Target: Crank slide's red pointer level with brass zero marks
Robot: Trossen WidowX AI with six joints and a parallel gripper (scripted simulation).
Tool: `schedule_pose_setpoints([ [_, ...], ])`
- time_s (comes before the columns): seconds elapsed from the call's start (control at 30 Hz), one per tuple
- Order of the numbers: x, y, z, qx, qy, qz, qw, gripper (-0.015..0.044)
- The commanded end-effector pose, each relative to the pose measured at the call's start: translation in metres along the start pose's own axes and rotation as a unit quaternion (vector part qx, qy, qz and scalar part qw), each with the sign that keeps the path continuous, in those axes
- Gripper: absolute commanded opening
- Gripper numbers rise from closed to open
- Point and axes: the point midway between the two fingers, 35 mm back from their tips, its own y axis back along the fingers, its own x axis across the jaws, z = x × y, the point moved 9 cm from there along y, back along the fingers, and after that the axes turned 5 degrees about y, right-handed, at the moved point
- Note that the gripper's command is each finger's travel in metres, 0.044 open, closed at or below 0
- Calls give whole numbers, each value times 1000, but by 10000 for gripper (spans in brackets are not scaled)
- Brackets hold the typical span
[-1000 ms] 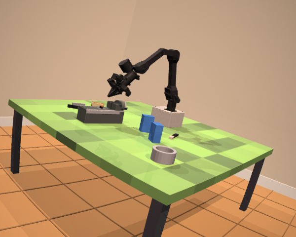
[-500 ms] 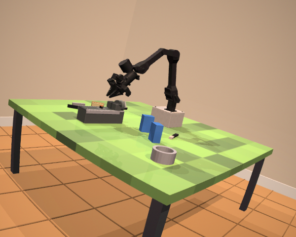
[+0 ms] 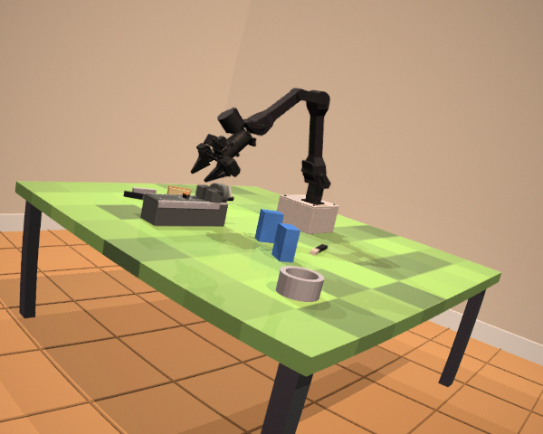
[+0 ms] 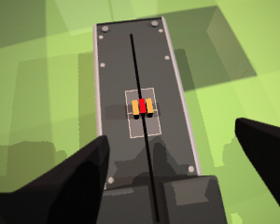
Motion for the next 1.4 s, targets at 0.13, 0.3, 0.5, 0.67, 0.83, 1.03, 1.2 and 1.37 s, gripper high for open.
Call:
schedule_pose_setpoints([
  [0.13, 0, 0, 0, 0, 0, 0, 1000, 204],
  [0.3, 0, 0, 0, 0, 0, 0, 1000, 72],
  [0.5, 0, 0, 0, 0, 0, 0, 1000, 0],
  [0.67, 0, 0, 0, 0, 0, 0, 1000, 0],
  [0.83, 0, 0, 0, 0, 0, 0, 1000, 0],
  [1.03, 0, 0, 0, 0, 0, 0, 1000, 26],
  [1.2, 0, 0, 0, 0, 0, 0, 1000, 157],
  [1.37, 0, 0, 0, 0, 0, 0, 1000, 289],
])
